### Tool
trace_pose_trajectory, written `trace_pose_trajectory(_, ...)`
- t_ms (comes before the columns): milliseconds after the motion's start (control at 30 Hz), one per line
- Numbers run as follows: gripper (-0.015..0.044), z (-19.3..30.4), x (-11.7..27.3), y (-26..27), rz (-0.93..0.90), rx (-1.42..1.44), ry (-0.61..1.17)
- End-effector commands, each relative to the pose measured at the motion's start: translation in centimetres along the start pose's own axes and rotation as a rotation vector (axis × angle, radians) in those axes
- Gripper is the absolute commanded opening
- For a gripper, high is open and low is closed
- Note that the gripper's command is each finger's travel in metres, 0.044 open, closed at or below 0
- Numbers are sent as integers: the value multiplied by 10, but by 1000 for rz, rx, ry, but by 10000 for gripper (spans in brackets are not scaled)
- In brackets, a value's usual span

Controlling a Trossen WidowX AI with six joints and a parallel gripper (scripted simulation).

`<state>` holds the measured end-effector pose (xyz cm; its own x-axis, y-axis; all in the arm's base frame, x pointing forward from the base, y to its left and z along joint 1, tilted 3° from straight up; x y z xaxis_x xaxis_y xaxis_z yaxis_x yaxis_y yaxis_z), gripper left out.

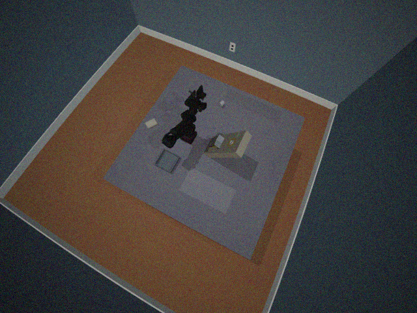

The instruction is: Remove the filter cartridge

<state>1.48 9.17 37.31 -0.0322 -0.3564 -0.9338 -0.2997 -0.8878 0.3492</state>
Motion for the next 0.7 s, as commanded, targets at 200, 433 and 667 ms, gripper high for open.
trace_pose_trajectory(200, 216, -34, -25, -49, 358, 725, 0)
trace_pose_trajectory(433, 97, -94, -25, -81, 798, 1399, 128)
trace_pose_trajectory(667, 97, -137, -12, -86, 1116, 1744, 301)
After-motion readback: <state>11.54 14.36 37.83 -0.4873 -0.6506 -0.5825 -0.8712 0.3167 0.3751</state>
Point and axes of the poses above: the point midway between the two fingers, 35 mm back from their tips, its own x axis back along the fingers, its own y axis across the jaws, z = x × y, the point moved 5 cm from there along x, back along the fingers, and after that the axes turned 11 degrees about x, right-handed, at the moved point
